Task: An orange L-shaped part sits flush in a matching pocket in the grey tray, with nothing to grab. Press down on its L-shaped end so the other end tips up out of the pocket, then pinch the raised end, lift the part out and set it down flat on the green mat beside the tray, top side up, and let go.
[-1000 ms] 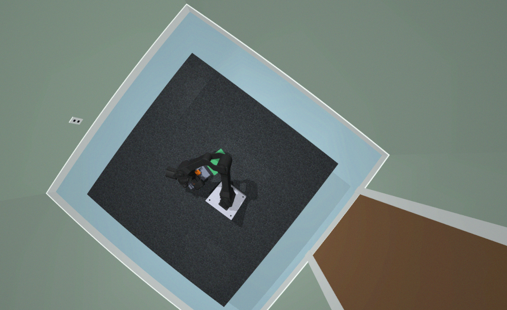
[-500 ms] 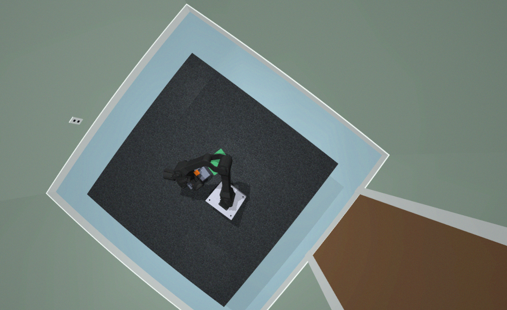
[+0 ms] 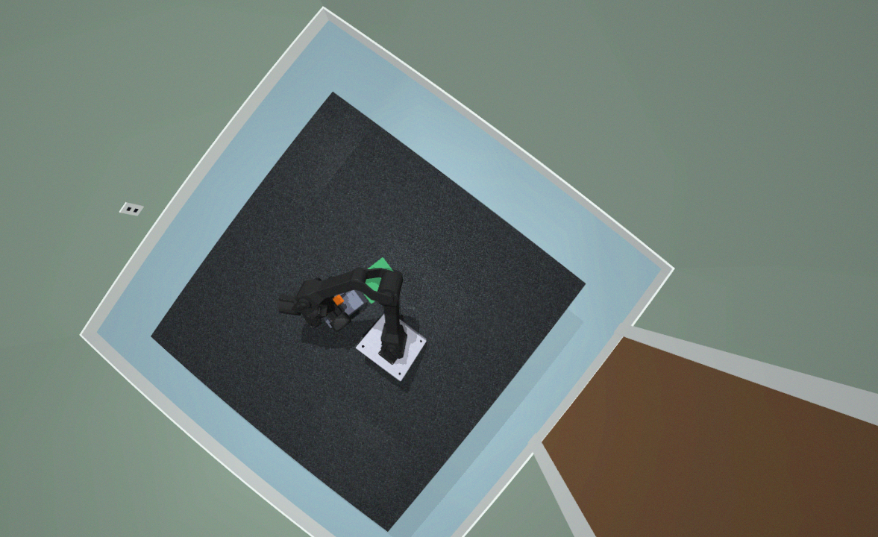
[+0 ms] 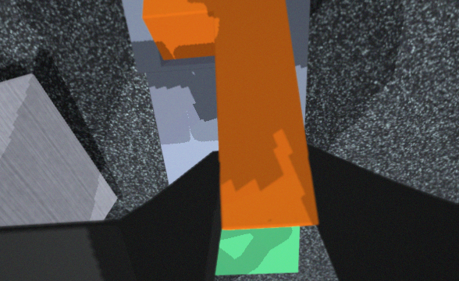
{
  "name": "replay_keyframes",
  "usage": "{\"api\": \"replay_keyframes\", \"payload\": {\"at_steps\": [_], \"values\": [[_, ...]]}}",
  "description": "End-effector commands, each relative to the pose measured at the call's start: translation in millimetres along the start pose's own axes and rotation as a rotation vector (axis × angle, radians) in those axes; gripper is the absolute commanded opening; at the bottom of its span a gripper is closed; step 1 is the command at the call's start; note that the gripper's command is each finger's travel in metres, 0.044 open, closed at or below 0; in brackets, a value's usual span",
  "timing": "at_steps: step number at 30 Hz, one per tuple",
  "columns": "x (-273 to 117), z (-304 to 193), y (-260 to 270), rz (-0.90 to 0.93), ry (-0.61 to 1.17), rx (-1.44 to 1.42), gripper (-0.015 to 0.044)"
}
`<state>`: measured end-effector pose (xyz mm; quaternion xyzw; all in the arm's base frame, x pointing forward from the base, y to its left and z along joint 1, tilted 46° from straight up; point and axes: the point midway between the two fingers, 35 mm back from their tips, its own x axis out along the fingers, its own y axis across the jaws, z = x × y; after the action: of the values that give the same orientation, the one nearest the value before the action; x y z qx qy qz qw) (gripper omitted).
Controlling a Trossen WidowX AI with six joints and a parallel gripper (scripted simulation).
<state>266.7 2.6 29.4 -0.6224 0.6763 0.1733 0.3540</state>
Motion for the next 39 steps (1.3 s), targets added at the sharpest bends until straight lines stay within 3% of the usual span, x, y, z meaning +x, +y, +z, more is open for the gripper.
{"api": "replay_keyframes", "payload": {"at_steps": [1, 24, 39], "values": [[-9.9, 1.0, -1.3, -0.003, -0.011, 0.008, 0.0000], [-33.6, -1.4, -0.9, -0.003, -0.011, 0.008, 0.0000], [-29.9, -57.4, 3.2, -0.002, -0.009, 0.007, 0.0000]]}}
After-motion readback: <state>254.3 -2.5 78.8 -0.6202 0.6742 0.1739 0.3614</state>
